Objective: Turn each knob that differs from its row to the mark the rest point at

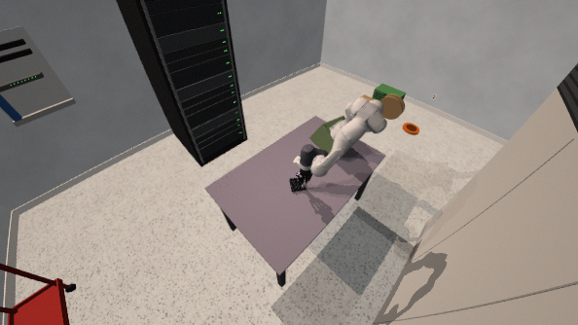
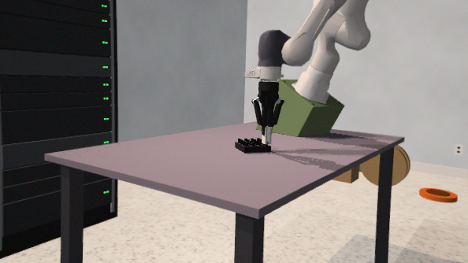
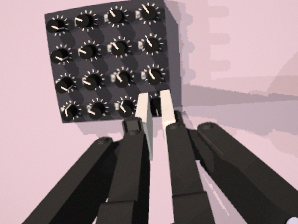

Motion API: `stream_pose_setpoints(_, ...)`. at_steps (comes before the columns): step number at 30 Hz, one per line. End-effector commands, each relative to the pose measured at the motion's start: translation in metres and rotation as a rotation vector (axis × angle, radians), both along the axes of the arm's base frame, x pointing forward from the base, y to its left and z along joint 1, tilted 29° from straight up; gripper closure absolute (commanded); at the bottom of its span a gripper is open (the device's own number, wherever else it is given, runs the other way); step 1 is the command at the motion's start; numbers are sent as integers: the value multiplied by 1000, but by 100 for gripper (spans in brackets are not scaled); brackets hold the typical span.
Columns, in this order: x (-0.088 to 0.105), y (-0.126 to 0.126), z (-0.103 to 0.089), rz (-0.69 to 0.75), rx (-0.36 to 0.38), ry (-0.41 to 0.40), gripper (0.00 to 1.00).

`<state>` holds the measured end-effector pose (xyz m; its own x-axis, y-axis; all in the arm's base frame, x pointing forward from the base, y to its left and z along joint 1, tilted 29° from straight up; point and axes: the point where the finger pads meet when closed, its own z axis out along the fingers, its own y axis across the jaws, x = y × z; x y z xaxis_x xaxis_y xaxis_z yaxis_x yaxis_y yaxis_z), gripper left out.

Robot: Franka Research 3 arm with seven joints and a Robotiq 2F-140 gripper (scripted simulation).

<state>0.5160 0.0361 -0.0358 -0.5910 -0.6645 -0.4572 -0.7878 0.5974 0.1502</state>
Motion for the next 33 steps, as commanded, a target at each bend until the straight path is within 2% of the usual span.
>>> stream_pose_setpoints(1,1,1,0,76,-14,-44,95)
stream_pose_setpoints(33,1,1,0,527,-105,-276,95)
